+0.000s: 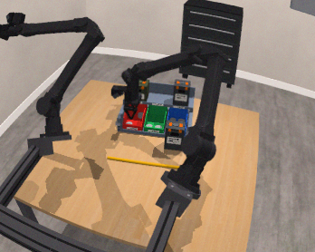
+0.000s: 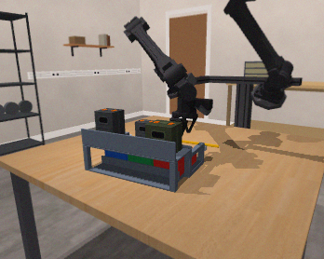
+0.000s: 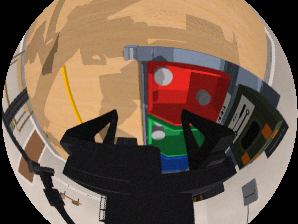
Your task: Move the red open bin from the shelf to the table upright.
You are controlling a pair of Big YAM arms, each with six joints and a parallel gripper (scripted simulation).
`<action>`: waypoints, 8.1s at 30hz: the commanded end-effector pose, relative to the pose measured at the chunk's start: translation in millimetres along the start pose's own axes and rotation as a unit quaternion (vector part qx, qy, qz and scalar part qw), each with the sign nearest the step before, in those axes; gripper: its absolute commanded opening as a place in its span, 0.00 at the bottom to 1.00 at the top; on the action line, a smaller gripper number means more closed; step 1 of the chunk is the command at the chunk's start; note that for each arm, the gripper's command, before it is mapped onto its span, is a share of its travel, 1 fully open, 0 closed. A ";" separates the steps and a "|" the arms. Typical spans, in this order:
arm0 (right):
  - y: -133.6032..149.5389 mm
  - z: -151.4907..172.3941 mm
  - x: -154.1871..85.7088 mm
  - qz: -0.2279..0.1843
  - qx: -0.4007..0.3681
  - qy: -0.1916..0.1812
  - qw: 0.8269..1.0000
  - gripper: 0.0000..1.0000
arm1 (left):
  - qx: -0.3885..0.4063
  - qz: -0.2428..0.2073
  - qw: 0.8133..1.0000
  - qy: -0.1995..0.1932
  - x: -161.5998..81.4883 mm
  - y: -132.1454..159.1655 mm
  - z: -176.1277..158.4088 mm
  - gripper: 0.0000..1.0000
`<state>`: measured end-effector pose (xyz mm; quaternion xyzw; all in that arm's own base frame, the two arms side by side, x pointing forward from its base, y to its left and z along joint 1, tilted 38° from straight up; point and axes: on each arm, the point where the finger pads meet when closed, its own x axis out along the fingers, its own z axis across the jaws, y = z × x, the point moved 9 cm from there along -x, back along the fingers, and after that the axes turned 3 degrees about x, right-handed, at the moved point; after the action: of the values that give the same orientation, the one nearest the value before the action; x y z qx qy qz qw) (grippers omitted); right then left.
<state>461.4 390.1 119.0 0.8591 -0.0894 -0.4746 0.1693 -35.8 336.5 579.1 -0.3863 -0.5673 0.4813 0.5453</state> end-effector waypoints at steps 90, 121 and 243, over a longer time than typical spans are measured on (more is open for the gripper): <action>-7.6 -19.7 53.6 -0.015 0.013 0.019 1.000 0.90 | -0.003 -0.025 1.000 -0.005 -3.9 -34.8 5.9 1.00; -7.5 -19.4 53.8 -0.014 0.011 0.017 1.000 0.90 | -0.003 -0.025 1.000 -0.005 -3.9 -34.8 5.9 1.00; -14.4 -16.2 40.2 -0.019 0.011 0.021 1.000 0.90 | -0.003 -0.025 1.000 -0.005 -3.9 -34.8 5.9 1.00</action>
<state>492.9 373.4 71.9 0.8603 -0.0872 -0.4735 0.1677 -35.8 336.5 579.1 -0.3863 -0.5673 0.4813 0.5453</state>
